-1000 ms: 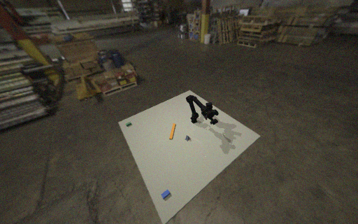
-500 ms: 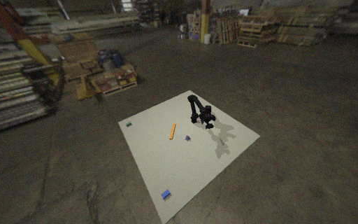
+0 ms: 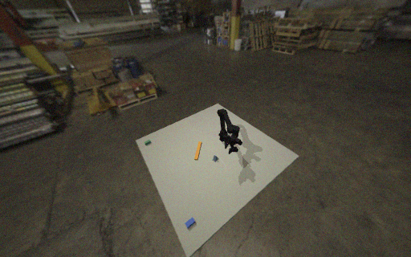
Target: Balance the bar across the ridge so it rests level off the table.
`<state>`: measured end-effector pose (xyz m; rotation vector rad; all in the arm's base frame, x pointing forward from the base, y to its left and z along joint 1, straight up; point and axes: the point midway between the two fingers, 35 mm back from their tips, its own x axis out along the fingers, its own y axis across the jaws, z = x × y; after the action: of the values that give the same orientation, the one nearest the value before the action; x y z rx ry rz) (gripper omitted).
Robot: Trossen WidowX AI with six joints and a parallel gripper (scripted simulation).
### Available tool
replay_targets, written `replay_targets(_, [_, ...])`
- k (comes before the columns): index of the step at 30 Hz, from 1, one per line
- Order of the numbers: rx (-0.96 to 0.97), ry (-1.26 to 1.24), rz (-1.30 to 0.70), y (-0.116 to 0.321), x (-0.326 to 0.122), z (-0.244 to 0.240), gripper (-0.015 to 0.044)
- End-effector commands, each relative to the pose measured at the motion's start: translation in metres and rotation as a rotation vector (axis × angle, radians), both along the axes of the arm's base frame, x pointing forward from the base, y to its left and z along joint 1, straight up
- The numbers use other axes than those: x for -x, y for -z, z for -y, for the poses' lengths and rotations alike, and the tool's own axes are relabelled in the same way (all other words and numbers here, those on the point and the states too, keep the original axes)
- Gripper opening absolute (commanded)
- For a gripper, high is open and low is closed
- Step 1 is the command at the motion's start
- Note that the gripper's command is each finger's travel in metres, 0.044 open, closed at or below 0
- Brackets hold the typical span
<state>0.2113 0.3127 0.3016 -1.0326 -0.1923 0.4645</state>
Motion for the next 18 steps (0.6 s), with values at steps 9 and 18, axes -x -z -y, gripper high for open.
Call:
replay_targets(9, [0.155,0.09,-0.082,0.025,-0.053,0.023,0.0315])
replay_targets(18, [0.253,0.156,-0.163,0.046,-0.088,0.05,0.0315])
